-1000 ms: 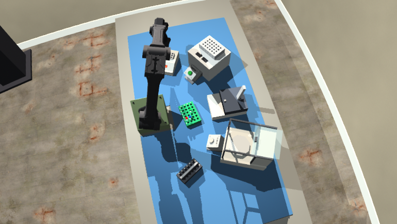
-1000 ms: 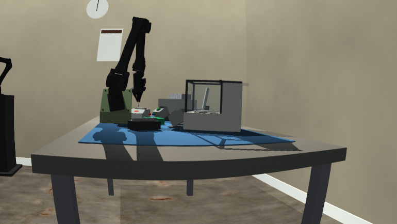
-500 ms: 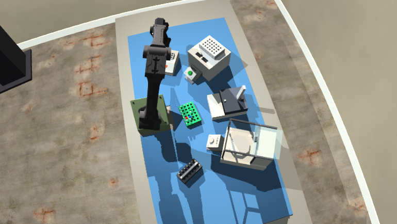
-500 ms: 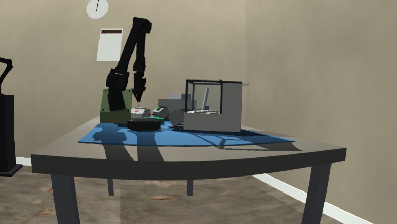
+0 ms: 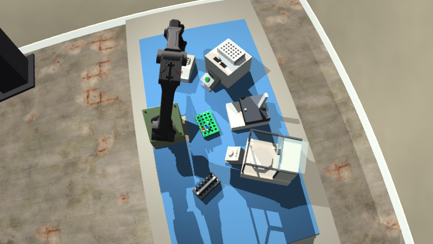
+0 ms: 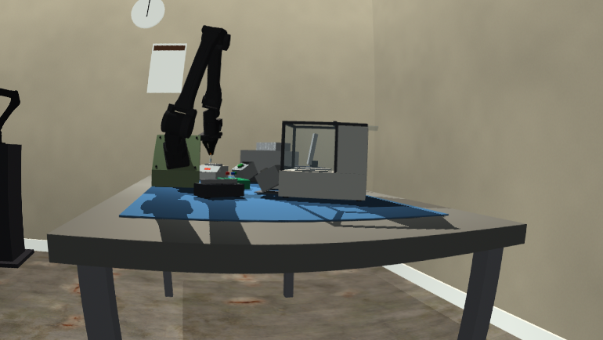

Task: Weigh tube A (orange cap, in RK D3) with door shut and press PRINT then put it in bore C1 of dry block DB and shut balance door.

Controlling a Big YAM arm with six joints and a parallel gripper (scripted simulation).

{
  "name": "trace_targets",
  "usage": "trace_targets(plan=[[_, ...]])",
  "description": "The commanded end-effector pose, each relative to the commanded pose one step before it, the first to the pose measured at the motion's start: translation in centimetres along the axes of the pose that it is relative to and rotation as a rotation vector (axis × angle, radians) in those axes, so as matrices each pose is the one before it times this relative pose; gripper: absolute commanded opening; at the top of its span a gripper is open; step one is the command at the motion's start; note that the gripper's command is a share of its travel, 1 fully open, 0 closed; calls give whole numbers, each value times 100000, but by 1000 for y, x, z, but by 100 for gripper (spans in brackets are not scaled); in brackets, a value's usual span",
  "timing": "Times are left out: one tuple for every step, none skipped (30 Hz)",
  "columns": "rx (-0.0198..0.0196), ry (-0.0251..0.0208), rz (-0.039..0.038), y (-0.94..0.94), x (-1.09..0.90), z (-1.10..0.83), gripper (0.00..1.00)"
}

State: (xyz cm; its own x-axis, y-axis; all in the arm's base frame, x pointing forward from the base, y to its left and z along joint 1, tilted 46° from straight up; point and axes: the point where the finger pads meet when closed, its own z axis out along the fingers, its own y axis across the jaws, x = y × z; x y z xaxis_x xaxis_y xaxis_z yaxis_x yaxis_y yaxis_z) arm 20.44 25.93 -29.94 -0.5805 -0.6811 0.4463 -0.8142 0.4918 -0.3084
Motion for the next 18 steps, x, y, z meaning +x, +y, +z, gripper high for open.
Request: trace_targets(plan=[[697, 2057, -1290, 220, 350, 737, 9], [-8, -917, 186, 171, -458, -227, 9], [30, -763, 131, 188, -388, -215, 9], [54, -680, 98, 205, -327, -195, 9], [-153, -682, 509, 106, -402, -188, 9], [-129, -361, 296, 70, -226, -111, 9], [-120, -298, 85, 69, -177, -92, 9], [0, 0, 0, 0, 0, 0, 9], [0, 0, 0, 0, 0, 0, 9], [-678, -110, 1193, -343, -307, -31, 9], [23, -71, 23, 30, -17, -14, 9], [110, -47, -207, 111, 76, 11, 9], [165, 142, -392, 156, 191, 36, 9], [229, 306, -407, 125, 281, 76, 9], [181, 492, -269, 46, 345, 121, 9], [143, 799, -206, -24, 502, 204, 9], [73, 755, -105, -47, 442, 184, 9], [52, 868, -30, -95, 488, 216, 9]])
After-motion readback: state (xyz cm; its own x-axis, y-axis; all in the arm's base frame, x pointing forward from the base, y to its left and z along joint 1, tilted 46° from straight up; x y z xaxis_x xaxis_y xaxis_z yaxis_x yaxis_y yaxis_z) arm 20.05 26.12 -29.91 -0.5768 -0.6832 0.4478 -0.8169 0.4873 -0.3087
